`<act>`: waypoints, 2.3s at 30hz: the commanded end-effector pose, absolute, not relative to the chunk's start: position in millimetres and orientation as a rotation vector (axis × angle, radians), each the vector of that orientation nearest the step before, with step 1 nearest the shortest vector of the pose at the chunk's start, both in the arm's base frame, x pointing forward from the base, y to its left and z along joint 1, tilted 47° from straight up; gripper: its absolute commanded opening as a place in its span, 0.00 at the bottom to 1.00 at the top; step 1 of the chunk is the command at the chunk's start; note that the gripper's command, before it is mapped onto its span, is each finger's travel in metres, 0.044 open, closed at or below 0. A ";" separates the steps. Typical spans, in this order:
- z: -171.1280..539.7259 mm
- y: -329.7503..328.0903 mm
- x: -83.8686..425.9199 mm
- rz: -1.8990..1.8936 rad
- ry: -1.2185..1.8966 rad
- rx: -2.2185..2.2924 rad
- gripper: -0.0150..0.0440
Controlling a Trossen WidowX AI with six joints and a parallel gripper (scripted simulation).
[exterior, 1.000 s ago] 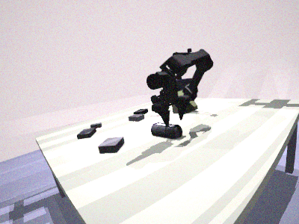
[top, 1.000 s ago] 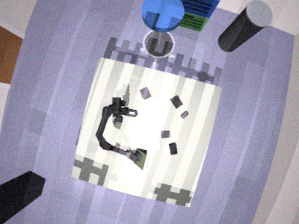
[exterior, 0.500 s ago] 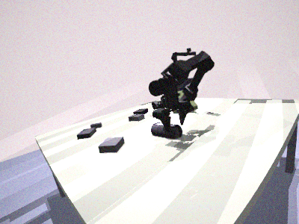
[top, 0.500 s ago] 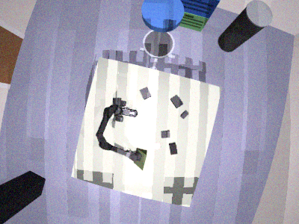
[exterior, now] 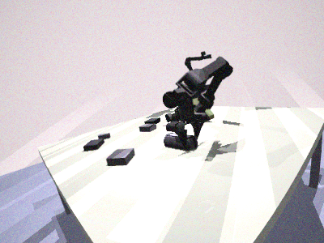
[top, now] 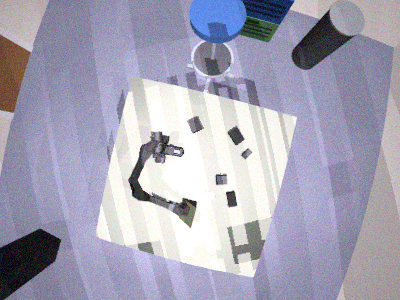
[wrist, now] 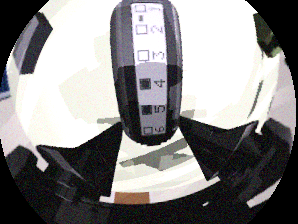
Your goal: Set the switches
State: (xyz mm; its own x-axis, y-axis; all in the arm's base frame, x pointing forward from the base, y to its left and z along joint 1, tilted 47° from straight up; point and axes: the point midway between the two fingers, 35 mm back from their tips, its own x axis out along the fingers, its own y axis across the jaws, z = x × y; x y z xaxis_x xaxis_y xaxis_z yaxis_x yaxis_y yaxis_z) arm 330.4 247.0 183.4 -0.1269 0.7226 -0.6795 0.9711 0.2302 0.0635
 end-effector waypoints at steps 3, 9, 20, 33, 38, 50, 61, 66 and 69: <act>182.0 246.8 330.4 -0.546 1.910 1.553 0.81; 182.0 246.8 330.4 -0.546 1.910 1.553 0.81; 184.4 242.0 331.4 -0.546 1.910 1.553 0.82; 187.6 235.7 332.7 -0.546 1.910 1.553 0.82; 189.2 232.0 333.4 -0.547 1.910 1.553 0.82; 192.6 223.2 335.3 -0.547 1.909 1.552 0.82; 195.2 214.8 337.1 -0.548 1.909 1.552 0.82; 196.2 211.0 337.9 -0.548 1.909 1.552 0.82; 196.8 208.0 338.6 -0.548 1.909 1.552 0.82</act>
